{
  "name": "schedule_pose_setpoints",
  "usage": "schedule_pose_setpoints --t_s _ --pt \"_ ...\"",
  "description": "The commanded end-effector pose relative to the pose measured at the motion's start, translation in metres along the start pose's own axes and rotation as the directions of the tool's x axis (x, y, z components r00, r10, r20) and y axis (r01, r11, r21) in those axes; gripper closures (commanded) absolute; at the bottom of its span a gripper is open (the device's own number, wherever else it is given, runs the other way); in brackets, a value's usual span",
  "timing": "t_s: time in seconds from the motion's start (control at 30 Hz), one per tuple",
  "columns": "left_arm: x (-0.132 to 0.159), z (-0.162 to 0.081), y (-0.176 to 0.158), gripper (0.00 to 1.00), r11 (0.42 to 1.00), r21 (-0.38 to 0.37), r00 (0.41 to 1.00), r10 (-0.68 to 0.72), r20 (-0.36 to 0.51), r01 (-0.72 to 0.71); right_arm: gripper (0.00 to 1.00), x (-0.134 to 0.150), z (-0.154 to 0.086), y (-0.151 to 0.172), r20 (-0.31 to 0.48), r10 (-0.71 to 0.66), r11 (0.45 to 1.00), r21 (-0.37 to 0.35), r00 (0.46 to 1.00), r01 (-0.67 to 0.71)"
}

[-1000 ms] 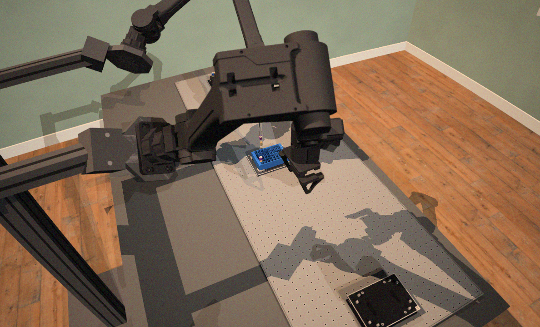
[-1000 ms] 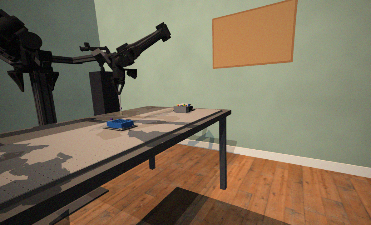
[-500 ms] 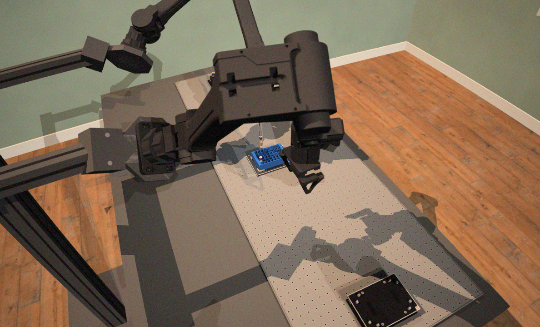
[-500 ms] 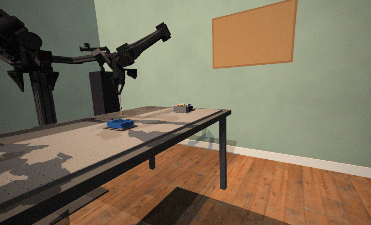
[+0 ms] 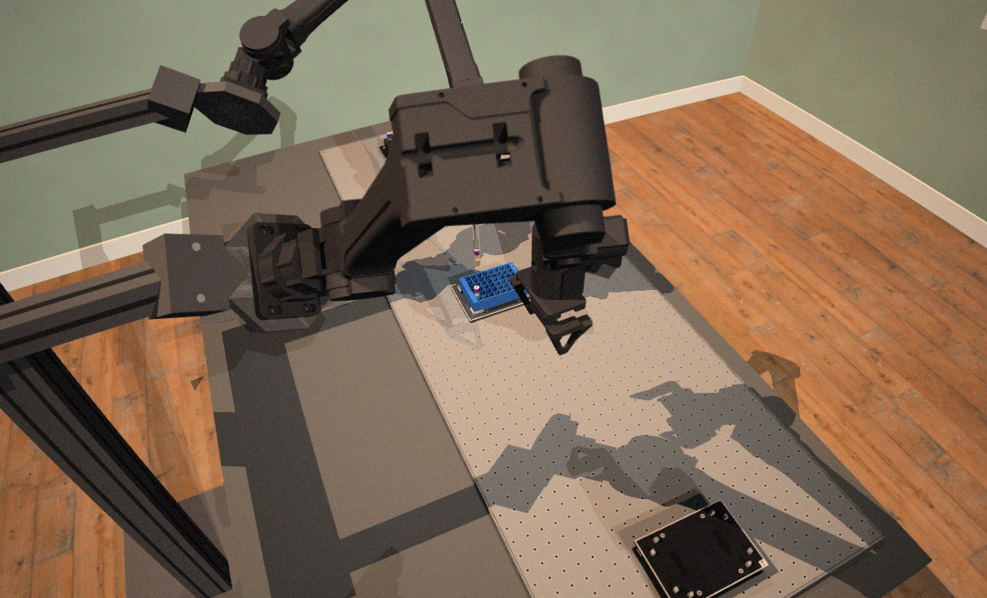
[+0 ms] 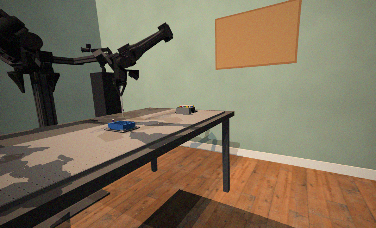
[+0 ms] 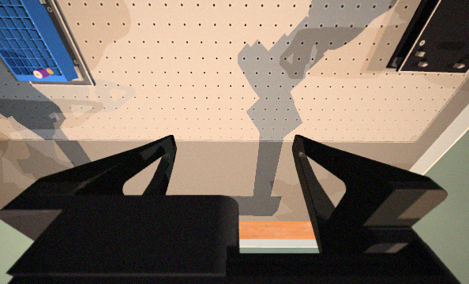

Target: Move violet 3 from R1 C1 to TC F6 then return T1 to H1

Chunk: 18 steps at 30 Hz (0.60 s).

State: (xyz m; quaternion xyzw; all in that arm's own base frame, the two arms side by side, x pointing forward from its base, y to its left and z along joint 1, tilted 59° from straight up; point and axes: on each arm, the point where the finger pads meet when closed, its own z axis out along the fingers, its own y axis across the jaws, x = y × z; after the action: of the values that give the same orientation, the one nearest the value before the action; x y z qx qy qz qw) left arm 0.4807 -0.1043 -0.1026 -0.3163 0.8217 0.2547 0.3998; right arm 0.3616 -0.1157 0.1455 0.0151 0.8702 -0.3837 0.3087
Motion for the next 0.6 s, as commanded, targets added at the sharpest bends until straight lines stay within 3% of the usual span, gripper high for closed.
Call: schedule_pose_setpoints --t_s 0.0,0.57 --pt "0.0016 0.0069 0.0002 0.91 1.0 -0.008 1.0 -0.01 0.001 0.01 0.0 -0.0135 -0.0043 -0.0058 0.028 0.037 0.999 0.008 0.999 -0.037" --pt "-0.0021 0.0141 0.0048 0.91 1.0 -0.023 1.0 -0.006 0.001 0.006 0.0 -0.0135 -0.0043 -0.0058 0.028 0.037 0.999 0.008 0.999 -0.037"
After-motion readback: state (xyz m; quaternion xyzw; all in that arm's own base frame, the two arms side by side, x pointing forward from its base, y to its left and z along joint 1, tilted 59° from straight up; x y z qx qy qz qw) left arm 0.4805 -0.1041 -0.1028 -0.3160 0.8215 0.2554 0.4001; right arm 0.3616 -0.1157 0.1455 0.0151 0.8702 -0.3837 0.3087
